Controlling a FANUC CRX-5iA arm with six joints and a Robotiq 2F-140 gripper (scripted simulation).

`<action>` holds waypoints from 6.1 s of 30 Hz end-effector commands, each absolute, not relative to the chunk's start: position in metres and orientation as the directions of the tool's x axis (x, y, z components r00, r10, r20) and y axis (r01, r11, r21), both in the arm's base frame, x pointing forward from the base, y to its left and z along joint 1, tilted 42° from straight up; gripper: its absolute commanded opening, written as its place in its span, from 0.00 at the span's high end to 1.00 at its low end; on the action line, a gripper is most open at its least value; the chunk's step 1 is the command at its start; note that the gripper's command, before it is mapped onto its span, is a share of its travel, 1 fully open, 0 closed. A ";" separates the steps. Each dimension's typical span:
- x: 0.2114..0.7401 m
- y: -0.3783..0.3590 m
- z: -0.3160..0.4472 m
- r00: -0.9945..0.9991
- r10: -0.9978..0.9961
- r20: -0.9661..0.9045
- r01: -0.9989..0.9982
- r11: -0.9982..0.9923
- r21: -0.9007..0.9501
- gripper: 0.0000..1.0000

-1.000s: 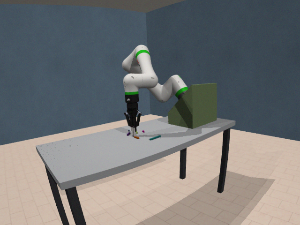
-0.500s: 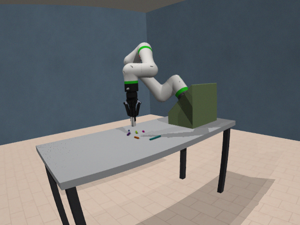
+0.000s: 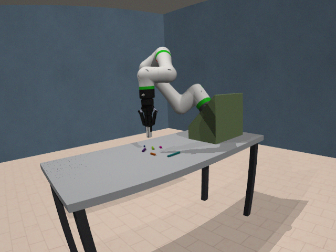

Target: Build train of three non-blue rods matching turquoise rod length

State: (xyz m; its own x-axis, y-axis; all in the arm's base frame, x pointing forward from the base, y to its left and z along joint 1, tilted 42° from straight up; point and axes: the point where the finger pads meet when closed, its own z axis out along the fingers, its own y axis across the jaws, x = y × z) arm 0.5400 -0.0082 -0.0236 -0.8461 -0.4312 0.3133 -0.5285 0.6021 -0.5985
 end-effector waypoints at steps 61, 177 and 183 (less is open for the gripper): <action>0.445 -0.078 -0.070 -0.287 -0.721 0.630 -0.956 0.167 -0.243 0.97; 0.446 -0.095 -0.088 -0.287 -0.722 0.630 -0.956 0.167 -0.243 0.90; 0.446 -0.095 -0.088 -0.287 -0.722 0.630 -0.956 0.167 -0.243 0.85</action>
State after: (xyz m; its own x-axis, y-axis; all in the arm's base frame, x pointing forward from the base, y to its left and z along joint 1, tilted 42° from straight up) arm 0.4463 -0.0950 -0.0882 -0.2866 -0.7213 0.6305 -0.9555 0.1675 -0.2427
